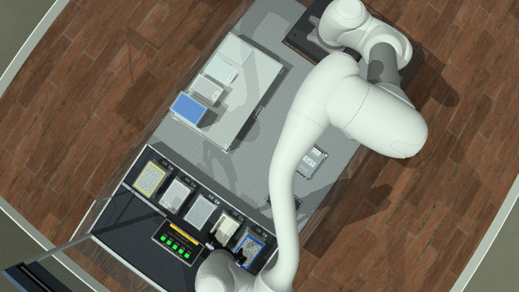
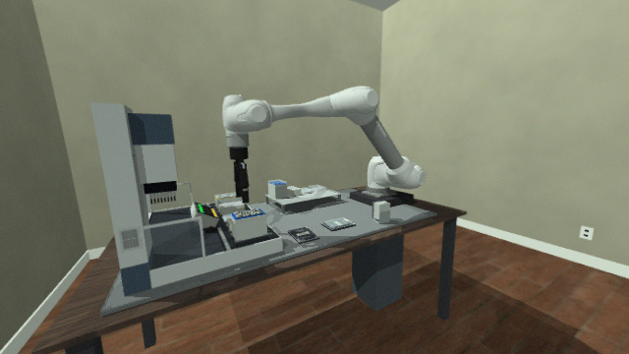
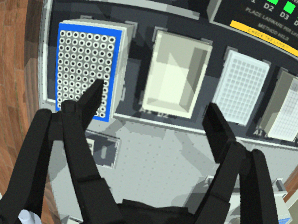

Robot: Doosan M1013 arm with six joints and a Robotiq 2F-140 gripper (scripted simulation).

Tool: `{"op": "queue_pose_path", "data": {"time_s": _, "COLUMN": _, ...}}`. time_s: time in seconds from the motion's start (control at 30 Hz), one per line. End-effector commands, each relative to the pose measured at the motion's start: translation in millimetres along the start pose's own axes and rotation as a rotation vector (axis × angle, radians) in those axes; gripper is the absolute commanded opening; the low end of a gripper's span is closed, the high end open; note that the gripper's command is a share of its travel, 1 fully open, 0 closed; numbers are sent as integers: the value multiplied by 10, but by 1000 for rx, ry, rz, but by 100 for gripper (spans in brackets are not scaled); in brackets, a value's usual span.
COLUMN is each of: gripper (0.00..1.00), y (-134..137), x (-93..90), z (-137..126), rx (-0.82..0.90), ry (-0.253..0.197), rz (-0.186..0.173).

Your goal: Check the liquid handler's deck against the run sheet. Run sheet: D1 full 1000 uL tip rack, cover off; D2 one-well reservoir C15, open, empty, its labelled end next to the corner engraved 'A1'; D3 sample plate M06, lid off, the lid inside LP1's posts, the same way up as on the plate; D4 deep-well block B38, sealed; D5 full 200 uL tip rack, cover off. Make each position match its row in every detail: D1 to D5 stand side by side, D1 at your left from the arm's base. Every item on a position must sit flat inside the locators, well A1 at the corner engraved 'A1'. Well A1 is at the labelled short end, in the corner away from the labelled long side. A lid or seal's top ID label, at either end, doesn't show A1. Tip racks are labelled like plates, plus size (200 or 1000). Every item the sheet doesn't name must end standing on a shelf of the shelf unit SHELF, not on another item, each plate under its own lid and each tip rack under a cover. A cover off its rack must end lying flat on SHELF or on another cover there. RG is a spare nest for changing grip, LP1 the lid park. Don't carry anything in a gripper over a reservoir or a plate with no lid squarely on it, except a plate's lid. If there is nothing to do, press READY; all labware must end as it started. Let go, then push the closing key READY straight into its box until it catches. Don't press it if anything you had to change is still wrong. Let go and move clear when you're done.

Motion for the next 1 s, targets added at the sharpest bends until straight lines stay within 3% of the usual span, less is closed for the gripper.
{"op": "queue_pose_path", "data": {"time_s": 0.0, "gripper": 79, "y": -136, "x": 17, "z": 26, "rx": 0, "ry": 2, "rz": 0}}
{"op": "queue_pose_path", "data": {"time_s": 0.6, "gripper": 79, "y": -914, "x": 18, "z": 163, "rx": 0, "ry": 2, "rz": 0}}
{"op": "queue_pose_path", "data": {"time_s": 0.97, "gripper": 79, "y": -914, "x": 18, "z": 163, "rx": 0, "ry": 2, "rz": 0}}
Point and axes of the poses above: the point where the finger pads meet when closed, its own x axis back along the fingers, its own y axis across the jaws, z = x × y, the point moved 9 cm from there along x, back along the fingers, and after that the axes turned 10 degrees about x, right-handed, at the moved point
